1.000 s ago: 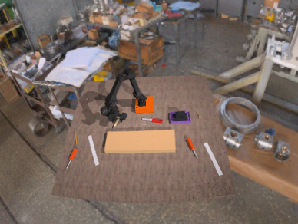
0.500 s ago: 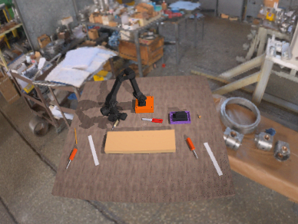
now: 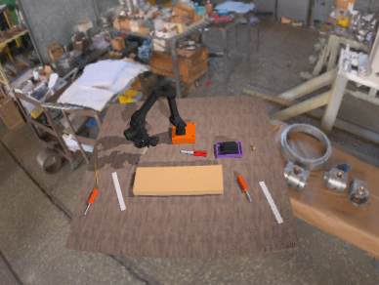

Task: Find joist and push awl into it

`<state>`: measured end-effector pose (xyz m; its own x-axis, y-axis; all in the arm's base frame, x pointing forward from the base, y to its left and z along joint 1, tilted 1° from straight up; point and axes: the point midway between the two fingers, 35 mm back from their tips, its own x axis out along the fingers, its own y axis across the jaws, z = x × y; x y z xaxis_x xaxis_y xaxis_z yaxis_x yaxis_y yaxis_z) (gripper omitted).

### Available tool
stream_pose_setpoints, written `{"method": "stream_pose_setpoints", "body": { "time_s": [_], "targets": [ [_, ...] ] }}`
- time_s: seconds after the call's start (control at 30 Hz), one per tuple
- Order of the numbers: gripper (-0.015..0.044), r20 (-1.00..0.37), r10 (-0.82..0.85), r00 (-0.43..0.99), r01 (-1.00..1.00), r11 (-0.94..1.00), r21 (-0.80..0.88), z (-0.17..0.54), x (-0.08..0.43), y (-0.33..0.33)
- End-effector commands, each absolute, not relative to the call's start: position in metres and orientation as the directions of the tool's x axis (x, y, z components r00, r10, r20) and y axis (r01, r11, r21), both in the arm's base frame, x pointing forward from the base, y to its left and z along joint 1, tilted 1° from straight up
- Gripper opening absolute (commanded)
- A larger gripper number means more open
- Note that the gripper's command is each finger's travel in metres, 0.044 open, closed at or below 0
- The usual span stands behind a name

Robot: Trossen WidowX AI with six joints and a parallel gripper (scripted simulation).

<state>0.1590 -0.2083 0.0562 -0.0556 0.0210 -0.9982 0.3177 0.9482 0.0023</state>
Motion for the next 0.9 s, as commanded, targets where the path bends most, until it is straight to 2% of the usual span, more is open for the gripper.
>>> {"method": "stream_pose_setpoints", "body": {
  "time_s": [0.0,0.17,0.33,0.87],
  "targets": [
    [0.0,-0.998,0.019,-0.056,0.322,0.947,0.0,0.081,0.157,-0.207],
    [0.0,-0.998,0.019,-0.056,0.322,0.947,0.0,0.111,0.154,-0.203],
    [0.0,-0.999,0.017,-0.039,0.357,0.934,0.002,0.111,0.156,-0.203],
    [0.0,-0.974,-0.025,0.225,0.781,0.602,0.165,0.109,0.189,-0.219]
  ]
}}
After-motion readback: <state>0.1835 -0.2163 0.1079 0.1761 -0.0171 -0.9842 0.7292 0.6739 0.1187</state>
